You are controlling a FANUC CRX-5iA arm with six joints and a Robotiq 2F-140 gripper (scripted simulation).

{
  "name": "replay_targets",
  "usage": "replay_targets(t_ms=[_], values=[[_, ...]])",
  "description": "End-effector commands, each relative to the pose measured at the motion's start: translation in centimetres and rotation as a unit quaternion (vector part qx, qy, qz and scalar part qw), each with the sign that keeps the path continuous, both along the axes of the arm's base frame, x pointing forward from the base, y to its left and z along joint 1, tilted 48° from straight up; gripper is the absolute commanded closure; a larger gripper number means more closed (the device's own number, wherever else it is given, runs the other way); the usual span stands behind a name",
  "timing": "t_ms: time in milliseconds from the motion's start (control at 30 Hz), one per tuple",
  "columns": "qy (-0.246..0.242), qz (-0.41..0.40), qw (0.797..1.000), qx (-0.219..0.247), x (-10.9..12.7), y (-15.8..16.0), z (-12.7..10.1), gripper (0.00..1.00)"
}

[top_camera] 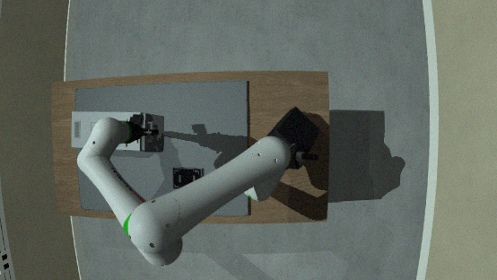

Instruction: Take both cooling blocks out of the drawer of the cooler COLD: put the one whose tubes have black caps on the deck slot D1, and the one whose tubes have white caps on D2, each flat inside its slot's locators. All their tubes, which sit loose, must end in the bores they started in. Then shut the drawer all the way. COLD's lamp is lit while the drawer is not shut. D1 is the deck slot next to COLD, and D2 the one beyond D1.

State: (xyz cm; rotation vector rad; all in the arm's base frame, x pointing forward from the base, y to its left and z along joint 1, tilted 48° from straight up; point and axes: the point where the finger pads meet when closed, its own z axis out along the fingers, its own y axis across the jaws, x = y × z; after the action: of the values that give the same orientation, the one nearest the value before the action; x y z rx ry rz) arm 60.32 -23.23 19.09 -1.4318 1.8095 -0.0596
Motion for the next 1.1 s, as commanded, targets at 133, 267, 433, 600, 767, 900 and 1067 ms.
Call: replay_targets(t_ms=[133, 267, 433, 600, 767, 900, 1067], values=[[0.0, 0.0, 1.0, -0.001, -0.02, -0.08, 0.07, 0.66], [0.0, 0.0, 1.0, -0.001, -0.02, -0.08, 0.07, 0.66], [0.0, 0.0, 1.0, -0.001, -0.02, -0.08, 0.07, 0.66], [0.0, 0.0, 1.0, -0.001, -0.15, -0.02, -0.01, 0.66], [0.0, 0.0, 1.0, -0.001, -0.28, 0.04, -0.1, 0.66], [0.0, 0.0, 1.0, -0.001, -0.36, 0.07, -0.15, 0.66], [0.0, 0.0, 1.0, -0.001, -0.46, 0.12, -0.21, 0.66]])
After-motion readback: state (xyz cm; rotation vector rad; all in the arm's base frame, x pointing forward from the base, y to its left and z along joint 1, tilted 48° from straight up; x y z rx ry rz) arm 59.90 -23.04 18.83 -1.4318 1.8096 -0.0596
